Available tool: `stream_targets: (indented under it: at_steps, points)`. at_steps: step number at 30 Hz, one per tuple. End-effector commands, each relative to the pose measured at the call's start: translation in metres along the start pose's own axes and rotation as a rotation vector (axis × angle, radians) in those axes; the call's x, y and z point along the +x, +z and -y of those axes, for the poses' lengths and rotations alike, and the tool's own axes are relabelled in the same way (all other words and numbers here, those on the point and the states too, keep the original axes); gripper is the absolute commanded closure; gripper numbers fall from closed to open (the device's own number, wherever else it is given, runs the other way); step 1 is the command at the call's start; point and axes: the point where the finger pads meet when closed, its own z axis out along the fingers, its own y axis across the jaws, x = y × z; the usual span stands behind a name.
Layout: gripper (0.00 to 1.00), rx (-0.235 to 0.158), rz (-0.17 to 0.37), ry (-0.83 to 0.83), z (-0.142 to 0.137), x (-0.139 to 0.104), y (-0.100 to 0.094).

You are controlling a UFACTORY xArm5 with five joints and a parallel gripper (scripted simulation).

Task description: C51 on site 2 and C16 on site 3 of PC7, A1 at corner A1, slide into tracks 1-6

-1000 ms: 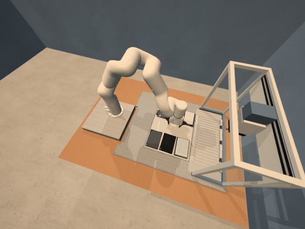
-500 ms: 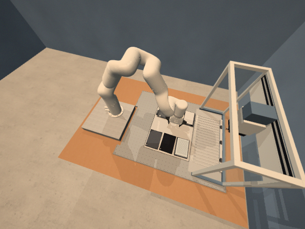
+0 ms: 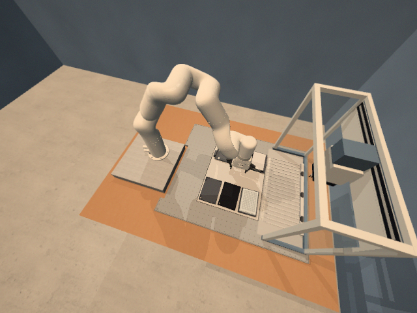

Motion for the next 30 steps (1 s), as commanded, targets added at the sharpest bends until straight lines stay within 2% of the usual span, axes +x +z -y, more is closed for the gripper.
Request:
stream_targets:
  at_steps: [1, 30]
  points:
    - [0.0, -0.004, 0.0, 0.0, -0.002, 0.0, -0.001]
    - [0.0, -0.004, 0.0, 0.0, -0.002, -0.01, -0.001]
